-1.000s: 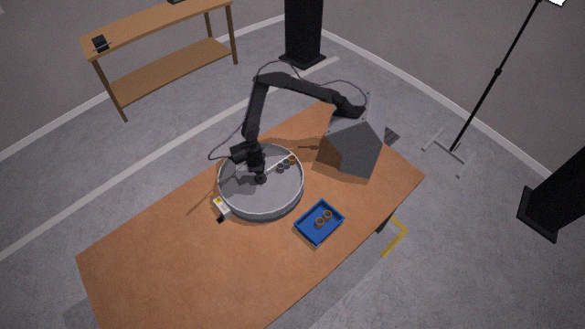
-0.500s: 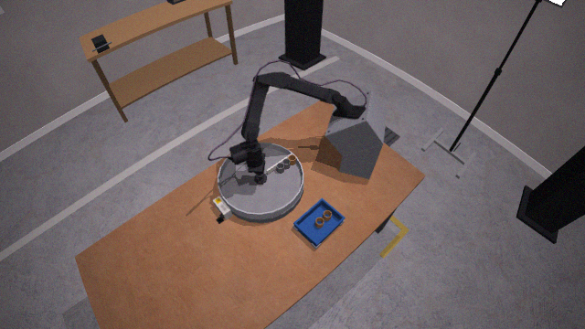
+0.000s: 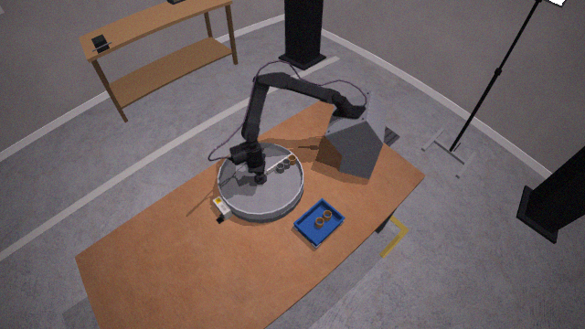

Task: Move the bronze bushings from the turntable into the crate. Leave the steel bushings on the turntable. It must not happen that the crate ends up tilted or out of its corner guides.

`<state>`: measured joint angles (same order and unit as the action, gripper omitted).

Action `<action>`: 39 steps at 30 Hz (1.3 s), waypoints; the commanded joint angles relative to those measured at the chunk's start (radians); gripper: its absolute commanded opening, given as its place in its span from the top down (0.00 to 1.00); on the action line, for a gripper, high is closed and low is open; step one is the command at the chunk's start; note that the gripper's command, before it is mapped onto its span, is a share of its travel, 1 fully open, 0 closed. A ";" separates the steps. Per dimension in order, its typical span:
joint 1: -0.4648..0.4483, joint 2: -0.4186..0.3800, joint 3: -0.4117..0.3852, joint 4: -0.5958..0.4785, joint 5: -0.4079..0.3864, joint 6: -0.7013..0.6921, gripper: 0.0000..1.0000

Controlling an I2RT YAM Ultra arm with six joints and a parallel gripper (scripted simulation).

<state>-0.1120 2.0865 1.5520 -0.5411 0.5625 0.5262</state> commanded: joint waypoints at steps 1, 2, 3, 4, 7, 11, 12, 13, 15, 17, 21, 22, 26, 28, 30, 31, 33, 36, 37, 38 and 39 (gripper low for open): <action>0.032 -0.026 0.032 0.003 0.013 0.010 1.00; 0.032 -0.026 0.032 0.003 0.013 0.010 1.00; 0.032 -0.026 0.032 0.003 0.013 0.010 1.00; 0.032 -0.026 0.032 0.003 0.013 0.010 1.00; 0.032 -0.026 0.032 0.003 0.013 0.010 1.00; 0.032 -0.026 0.032 0.003 0.013 0.010 1.00; 0.032 -0.026 0.032 0.003 0.013 0.010 1.00; 0.032 -0.026 0.032 0.003 0.013 0.010 1.00; 0.032 -0.026 0.032 0.003 0.013 0.010 1.00; 0.032 -0.026 0.032 0.003 0.013 0.010 1.00; 0.032 -0.026 0.032 0.003 0.013 0.010 1.00; 0.032 -0.026 0.032 0.003 0.013 0.010 1.00; 0.033 -0.019 0.034 -0.003 0.013 0.010 1.00; 0.033 -0.006 0.037 -0.012 0.014 0.010 1.00; 0.033 0.002 0.040 -0.009 0.014 0.011 1.00; 0.033 -0.007 0.041 -0.003 0.013 0.011 1.00; 0.033 -0.013 0.041 -0.004 0.013 0.011 1.00; 0.033 -0.013 0.042 -0.004 0.013 0.011 1.00; 0.033 -0.013 0.042 -0.004 0.013 0.011 1.00; 0.033 -0.013 0.042 -0.004 0.013 0.011 1.00; 0.033 -0.013 0.042 -0.004 0.013 0.011 1.00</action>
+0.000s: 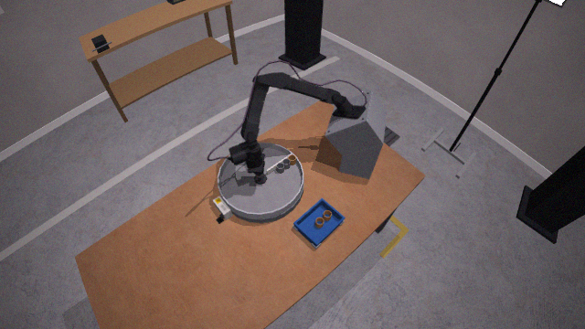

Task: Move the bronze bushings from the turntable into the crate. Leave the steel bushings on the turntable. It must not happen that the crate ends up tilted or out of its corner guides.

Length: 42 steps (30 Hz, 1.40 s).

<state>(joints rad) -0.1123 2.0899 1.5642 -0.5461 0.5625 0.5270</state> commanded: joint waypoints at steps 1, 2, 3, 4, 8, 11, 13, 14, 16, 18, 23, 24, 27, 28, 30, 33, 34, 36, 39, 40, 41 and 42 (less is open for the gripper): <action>0.034 -0.016 0.029 0.001 0.013 0.010 1.00; 0.034 -0.016 0.029 0.001 0.013 0.010 1.00; 0.034 -0.016 0.029 0.001 0.013 0.010 1.00; 0.034 -0.016 0.029 0.001 0.013 0.010 1.00; 0.034 -0.016 0.029 0.001 0.013 0.010 1.00; 0.034 -0.016 0.029 0.001 0.013 0.010 1.00; 0.034 -0.016 0.029 0.001 0.013 0.010 1.00; 0.034 -0.016 0.029 0.001 0.013 0.010 1.00; 0.034 -0.016 0.029 0.001 0.013 0.010 1.00; 0.034 -0.016 0.029 0.001 0.013 0.010 1.00; 0.034 -0.016 0.029 0.001 0.013 0.010 1.00; 0.034 -0.016 0.029 0.001 0.013 0.010 1.00; 0.034 -0.016 0.029 0.001 0.013 0.010 1.00; 0.034 -0.016 0.029 0.001 0.013 0.010 1.00; 0.033 -0.010 0.029 0.008 0.013 0.008 1.00; 0.031 0.011 0.029 0.023 0.012 -0.002 1.00; 0.029 0.014 0.028 0.027 0.011 -0.008 1.00; 0.025 0.021 0.028 0.036 0.004 -0.013 1.00; 0.023 -0.013 0.027 0.041 0.000 -0.015 1.00; 0.021 -0.010 0.027 0.046 -0.001 -0.017 1.00; 0.016 0.015 0.028 0.050 0.000 -0.019 1.00; 0.008 0.036 0.028 0.055 -0.003 -0.021 1.00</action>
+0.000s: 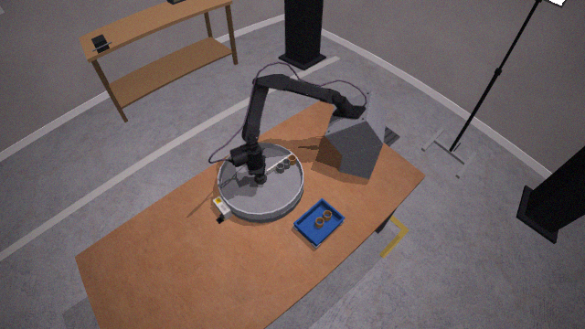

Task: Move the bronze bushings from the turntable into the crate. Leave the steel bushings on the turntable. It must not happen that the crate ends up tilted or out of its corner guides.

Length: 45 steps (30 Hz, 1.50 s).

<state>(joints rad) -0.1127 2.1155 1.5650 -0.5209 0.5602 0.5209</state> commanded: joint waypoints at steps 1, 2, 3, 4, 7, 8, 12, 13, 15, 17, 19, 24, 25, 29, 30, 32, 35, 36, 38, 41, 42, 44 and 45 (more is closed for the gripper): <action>0.003 0.013 0.028 0.035 -0.004 -0.017 1.00; 0.002 0.016 0.028 0.038 -0.006 -0.019 1.00; 0.006 0.019 0.028 0.041 -0.006 -0.020 1.00; 0.011 0.020 0.028 0.044 -0.007 -0.021 1.00; 0.011 -0.015 0.026 0.046 -0.003 -0.022 1.00; 0.011 -0.015 0.026 0.046 0.000 -0.021 1.00; 0.011 -0.014 0.027 0.040 0.000 -0.022 1.00; 0.011 -0.014 0.027 0.040 0.000 -0.022 1.00; 0.011 -0.014 0.028 0.037 0.000 -0.022 1.00; 0.011 -0.014 0.028 0.037 0.000 -0.022 1.00; 0.011 -0.014 0.028 0.037 0.000 -0.022 1.00; 0.011 -0.014 0.028 0.037 0.000 -0.022 1.00; 0.011 -0.014 0.028 0.037 0.000 -0.022 1.00; 0.011 -0.014 0.028 0.037 0.000 -0.022 1.00; 0.011 -0.014 0.028 0.037 0.000 -0.022 1.00; 0.011 -0.014 0.028 0.037 0.000 -0.022 1.00; 0.011 -0.014 0.028 0.037 0.000 -0.022 1.00; 0.011 -0.014 0.028 0.037 0.000 -0.022 1.00; 0.011 -0.014 0.028 0.037 0.000 -0.022 1.00; 0.011 -0.014 0.028 0.037 0.000 -0.022 1.00; 0.011 -0.014 0.028 0.037 0.000 -0.022 1.00; 0.010 -0.014 0.027 0.041 -0.001 -0.023 1.00; 0.008 -0.014 0.020 0.048 -0.004 -0.024 1.00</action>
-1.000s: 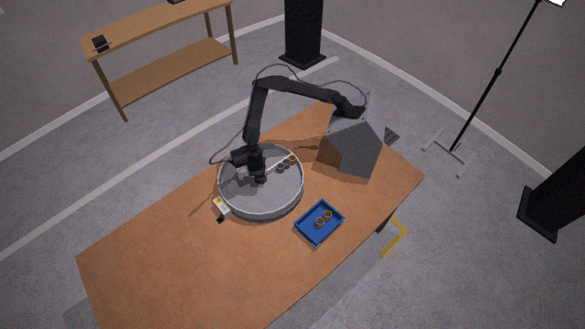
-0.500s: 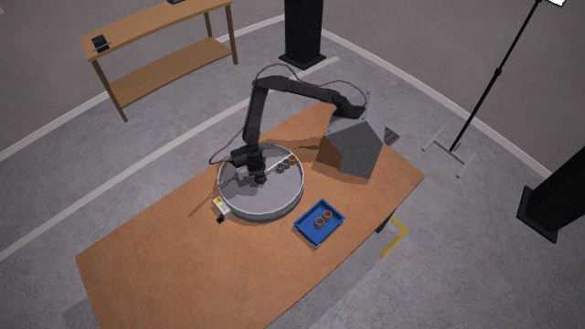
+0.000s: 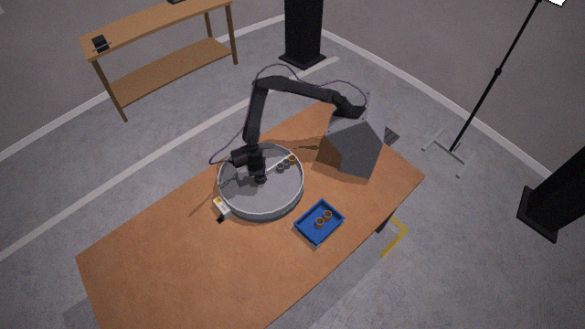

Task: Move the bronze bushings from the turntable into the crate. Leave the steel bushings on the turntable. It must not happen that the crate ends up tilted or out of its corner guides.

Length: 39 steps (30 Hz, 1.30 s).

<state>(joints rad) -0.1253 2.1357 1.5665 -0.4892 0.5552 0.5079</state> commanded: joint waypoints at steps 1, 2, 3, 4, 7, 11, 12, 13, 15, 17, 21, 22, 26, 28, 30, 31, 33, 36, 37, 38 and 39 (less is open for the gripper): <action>0.021 -0.035 0.018 0.016 0.001 -0.011 1.00; 0.021 -0.035 0.018 0.016 0.001 -0.011 1.00; 0.018 -0.034 0.005 0.018 -0.003 -0.013 1.00; 0.009 -0.034 -0.011 0.020 -0.006 -0.016 1.00; 0.007 -0.037 -0.007 0.024 -0.005 -0.020 1.00; 0.012 -0.037 -0.005 0.022 -0.004 -0.020 1.00; 0.012 -0.037 -0.004 0.014 -0.004 -0.020 1.00; 0.012 -0.037 -0.004 0.012 -0.003 -0.020 1.00; 0.012 -0.037 -0.004 0.014 -0.002 -0.020 1.00; 0.012 -0.037 -0.004 0.014 -0.002 -0.020 1.00; 0.012 -0.037 -0.004 0.014 -0.002 -0.019 1.00; 0.012 -0.037 -0.004 0.014 -0.002 -0.019 1.00; 0.012 -0.037 -0.004 0.014 -0.002 -0.019 1.00; 0.012 -0.037 -0.004 0.014 -0.002 -0.019 1.00; 0.012 -0.037 -0.004 0.014 -0.002 -0.019 1.00; 0.012 -0.037 -0.004 0.014 -0.002 -0.019 1.00; 0.012 -0.037 -0.004 0.014 -0.002 -0.019 1.00; 0.012 -0.037 -0.004 0.014 -0.002 -0.019 1.00; 0.012 -0.037 -0.004 0.014 -0.002 -0.019 1.00; 0.012 -0.037 -0.004 0.014 -0.002 -0.019 1.00; 0.012 -0.037 -0.004 0.014 -0.002 -0.019 1.00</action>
<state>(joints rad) -0.1368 2.1357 1.5608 -0.4789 0.5503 0.4976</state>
